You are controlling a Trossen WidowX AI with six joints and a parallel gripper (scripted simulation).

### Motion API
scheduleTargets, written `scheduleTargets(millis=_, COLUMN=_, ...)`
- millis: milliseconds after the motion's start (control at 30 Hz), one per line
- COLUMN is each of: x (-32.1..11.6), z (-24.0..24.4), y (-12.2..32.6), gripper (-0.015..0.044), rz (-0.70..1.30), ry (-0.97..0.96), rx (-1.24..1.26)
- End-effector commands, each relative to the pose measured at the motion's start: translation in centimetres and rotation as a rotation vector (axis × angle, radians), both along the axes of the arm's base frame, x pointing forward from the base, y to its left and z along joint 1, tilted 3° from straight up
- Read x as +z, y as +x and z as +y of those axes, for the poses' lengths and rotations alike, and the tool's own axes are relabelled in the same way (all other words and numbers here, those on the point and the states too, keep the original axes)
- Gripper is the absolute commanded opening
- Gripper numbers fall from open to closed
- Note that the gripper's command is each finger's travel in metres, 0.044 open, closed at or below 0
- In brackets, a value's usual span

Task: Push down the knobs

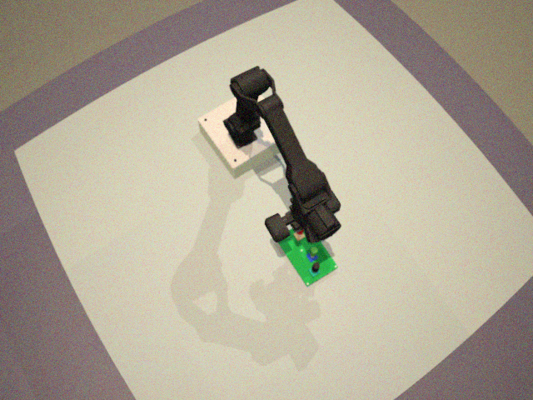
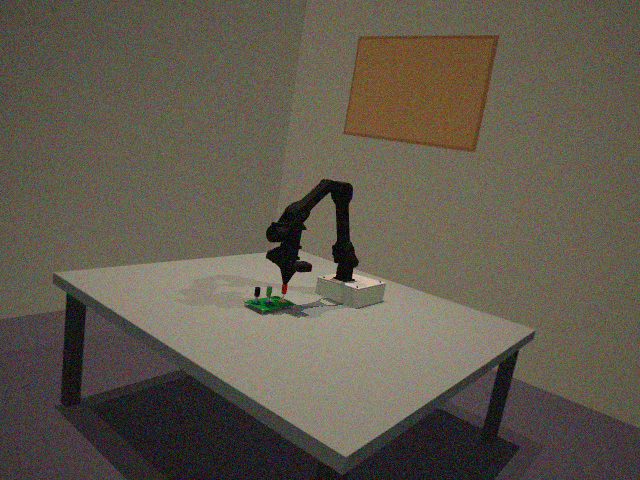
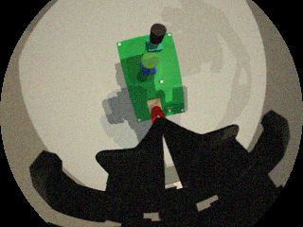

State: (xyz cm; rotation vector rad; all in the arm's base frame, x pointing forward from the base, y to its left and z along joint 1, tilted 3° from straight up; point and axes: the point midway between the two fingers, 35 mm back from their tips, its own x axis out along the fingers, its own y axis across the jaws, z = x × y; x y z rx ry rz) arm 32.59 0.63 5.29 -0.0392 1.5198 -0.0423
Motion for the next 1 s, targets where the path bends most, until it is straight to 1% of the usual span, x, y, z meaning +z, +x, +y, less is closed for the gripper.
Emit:
scheduleTargets(millis=0, x=-1.1, z=0.0, y=0.1, gripper=0.0000, rz=0.008, ry=0.001, rx=0.001)
scheduleTargets(millis=967, x=-2.5, z=-0.1, y=0.2, gripper=0.0000, rz=0.008, ry=0.001, rx=0.001)
